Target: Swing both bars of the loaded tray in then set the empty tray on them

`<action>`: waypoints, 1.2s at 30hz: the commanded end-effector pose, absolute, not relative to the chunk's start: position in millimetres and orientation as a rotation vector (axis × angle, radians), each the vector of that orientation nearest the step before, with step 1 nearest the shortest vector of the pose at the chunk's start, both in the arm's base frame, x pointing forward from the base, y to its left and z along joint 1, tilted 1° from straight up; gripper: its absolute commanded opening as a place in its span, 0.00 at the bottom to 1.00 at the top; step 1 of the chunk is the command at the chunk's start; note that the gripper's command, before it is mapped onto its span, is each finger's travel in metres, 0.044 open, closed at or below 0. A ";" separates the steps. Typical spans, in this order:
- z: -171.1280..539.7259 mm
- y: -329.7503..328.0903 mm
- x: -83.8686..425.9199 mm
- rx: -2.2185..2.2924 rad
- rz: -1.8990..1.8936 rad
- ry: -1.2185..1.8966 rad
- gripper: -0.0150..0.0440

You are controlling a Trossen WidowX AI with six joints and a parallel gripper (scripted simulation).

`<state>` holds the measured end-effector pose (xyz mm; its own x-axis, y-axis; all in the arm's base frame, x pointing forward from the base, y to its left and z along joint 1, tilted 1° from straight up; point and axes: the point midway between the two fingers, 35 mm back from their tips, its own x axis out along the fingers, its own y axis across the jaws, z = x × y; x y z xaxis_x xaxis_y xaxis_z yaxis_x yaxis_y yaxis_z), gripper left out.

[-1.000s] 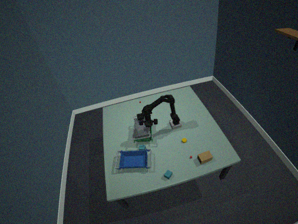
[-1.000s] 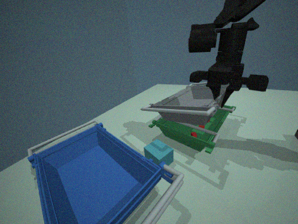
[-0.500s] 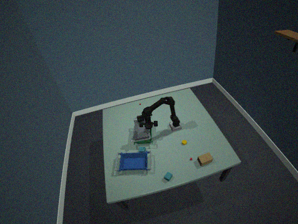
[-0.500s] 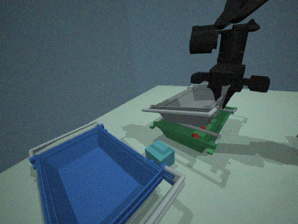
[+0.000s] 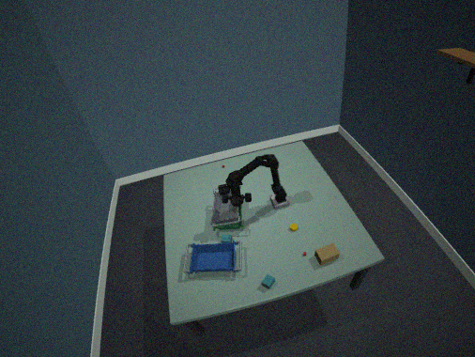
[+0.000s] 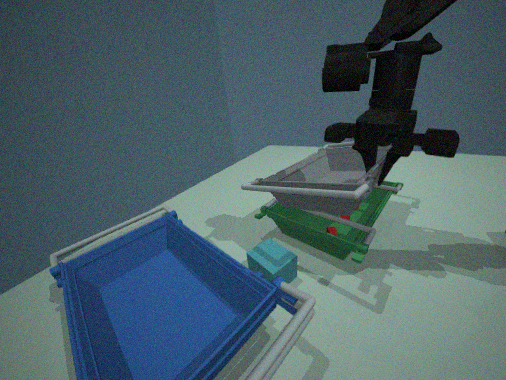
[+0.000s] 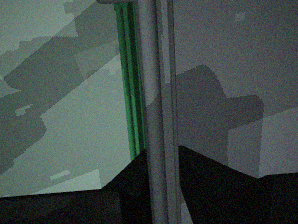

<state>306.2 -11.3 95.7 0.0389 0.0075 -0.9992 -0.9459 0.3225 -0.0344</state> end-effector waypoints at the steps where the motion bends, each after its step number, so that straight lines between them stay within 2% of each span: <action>1: 90.4 -9.7 301.3 -0.953 0.965 1.327 0.25; 36: 81.9 -8.7 299.2 -0.953 0.965 1.327 0.25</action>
